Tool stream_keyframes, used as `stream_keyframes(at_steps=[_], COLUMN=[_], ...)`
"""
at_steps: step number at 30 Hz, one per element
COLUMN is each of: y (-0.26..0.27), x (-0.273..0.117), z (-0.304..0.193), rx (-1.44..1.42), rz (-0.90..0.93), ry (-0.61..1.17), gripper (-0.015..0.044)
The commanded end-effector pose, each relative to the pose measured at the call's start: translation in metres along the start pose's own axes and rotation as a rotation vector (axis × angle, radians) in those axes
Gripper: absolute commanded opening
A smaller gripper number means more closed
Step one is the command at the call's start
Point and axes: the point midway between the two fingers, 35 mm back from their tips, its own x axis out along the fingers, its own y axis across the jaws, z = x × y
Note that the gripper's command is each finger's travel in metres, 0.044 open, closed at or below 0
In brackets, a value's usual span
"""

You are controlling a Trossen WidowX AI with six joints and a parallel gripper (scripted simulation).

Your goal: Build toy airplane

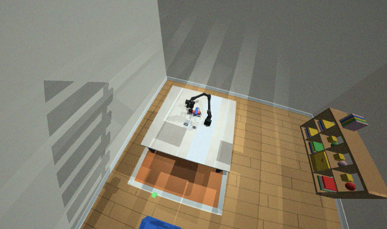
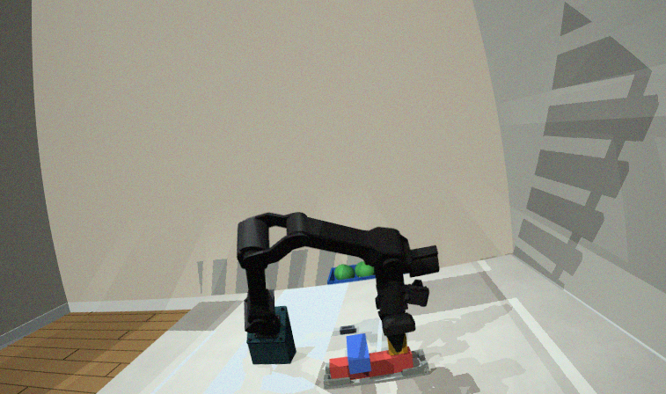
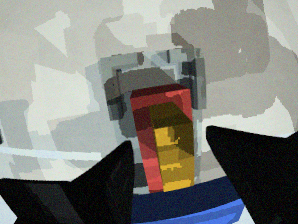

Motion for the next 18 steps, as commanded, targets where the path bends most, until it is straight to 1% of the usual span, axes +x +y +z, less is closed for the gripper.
stream_keyframes(at_steps=[1,5,7,18], y=[0.000,0.002,0.001,0.002], x=[-0.010,-0.068,-0.088,-0.090], z=[0.002,0.003,0.000,0.004], rx=[0.001,-0.004,-0.006,-0.006], rz=[0.002,0.003,0.000,-0.001], ry=[-0.001,-0.002,-0.001,-0.001], gripper=[0.0260,0.0260,0.0260,0.0260])
